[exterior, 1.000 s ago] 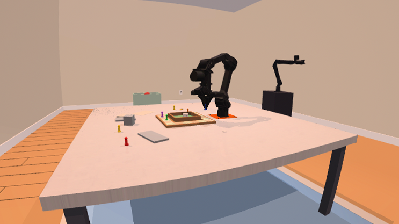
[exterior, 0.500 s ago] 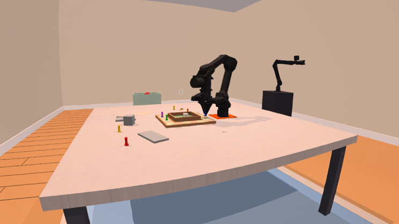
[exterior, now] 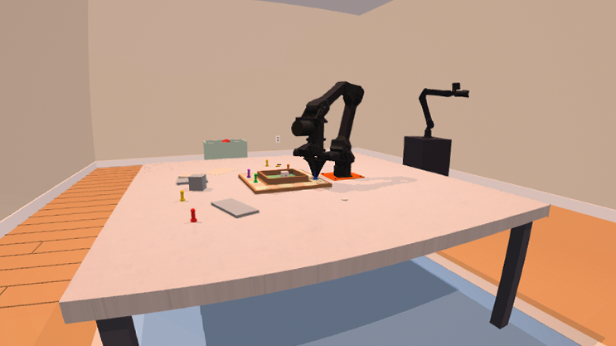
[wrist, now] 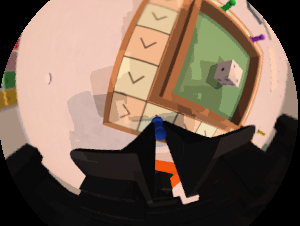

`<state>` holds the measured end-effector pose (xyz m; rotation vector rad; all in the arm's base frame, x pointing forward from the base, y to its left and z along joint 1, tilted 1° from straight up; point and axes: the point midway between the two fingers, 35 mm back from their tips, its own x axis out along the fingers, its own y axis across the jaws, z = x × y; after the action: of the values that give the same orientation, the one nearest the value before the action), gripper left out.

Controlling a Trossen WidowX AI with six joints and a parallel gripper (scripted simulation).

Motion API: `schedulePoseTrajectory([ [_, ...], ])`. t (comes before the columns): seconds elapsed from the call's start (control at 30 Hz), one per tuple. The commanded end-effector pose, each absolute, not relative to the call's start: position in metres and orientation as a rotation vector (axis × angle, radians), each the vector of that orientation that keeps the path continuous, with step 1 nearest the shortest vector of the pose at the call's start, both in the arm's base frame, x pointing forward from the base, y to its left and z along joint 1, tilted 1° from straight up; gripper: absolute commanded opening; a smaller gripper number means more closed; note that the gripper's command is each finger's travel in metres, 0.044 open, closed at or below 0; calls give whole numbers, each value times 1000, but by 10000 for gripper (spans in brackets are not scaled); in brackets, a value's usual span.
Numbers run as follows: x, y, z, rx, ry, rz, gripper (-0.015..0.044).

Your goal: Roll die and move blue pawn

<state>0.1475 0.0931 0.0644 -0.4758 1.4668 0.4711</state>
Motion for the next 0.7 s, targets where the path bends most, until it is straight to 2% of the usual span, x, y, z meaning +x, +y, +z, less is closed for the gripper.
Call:
schedulePoseTrajectory([
  [0.0, 148, 93, 64, -476, 1467, 471, 26],
  [0.3, 148, 93, 66, -476, 1467, 471, 263],
  [0.5, 145, 93, 114, -484, 1475, 474, 420],
  [0.53, 145, 93, 114, -484, 1475, 474, 440],
  [0.67, 146, 92, 119, -477, 1476, 467, 440],
])
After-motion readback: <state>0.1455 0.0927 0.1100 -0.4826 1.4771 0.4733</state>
